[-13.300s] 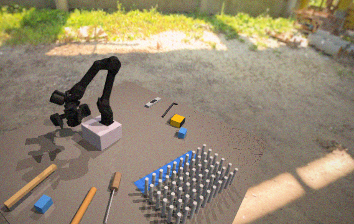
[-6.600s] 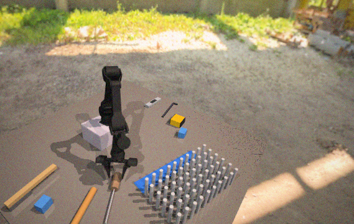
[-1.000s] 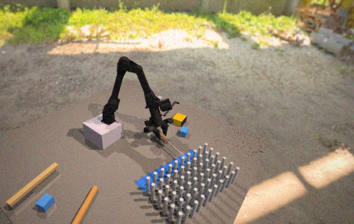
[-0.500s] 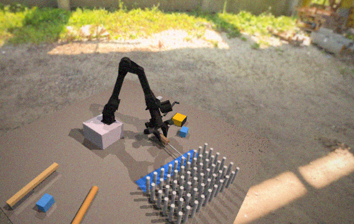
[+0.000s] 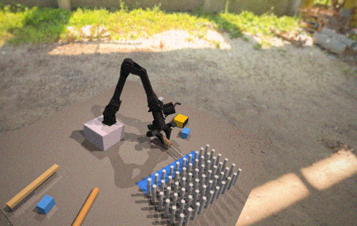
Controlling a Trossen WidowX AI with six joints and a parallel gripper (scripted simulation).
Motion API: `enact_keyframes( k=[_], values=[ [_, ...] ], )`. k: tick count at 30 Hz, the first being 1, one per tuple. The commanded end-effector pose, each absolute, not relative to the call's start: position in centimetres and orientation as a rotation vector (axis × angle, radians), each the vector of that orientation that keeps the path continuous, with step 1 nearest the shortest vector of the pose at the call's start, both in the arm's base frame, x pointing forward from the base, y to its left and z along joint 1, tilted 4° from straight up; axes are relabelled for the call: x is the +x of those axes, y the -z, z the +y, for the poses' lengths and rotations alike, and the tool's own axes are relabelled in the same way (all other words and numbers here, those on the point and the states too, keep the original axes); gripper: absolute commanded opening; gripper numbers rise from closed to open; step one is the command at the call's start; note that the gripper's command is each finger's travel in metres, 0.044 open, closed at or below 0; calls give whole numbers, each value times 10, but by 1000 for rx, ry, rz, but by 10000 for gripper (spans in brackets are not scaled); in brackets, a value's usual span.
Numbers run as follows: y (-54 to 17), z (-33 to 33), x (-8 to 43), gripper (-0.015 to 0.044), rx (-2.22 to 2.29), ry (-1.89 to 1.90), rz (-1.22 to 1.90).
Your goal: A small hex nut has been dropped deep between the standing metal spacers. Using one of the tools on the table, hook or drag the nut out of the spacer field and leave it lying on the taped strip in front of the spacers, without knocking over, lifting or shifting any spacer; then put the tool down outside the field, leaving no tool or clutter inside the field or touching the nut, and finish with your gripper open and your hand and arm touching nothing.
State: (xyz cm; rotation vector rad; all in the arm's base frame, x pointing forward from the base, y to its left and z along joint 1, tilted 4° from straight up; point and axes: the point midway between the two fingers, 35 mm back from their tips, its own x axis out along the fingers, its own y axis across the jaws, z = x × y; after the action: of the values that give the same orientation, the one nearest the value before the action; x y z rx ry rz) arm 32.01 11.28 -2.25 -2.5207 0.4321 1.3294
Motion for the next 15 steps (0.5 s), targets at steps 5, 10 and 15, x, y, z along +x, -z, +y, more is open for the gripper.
enact_keyframes(
  k=[5,10,15],
  values=[
    [20,112,330,0,-2526,-1316,424],
    [20,110,334,0,-2526,-1316,424],
    [20,108,339,0,-2527,-1315,424]
  ],
)
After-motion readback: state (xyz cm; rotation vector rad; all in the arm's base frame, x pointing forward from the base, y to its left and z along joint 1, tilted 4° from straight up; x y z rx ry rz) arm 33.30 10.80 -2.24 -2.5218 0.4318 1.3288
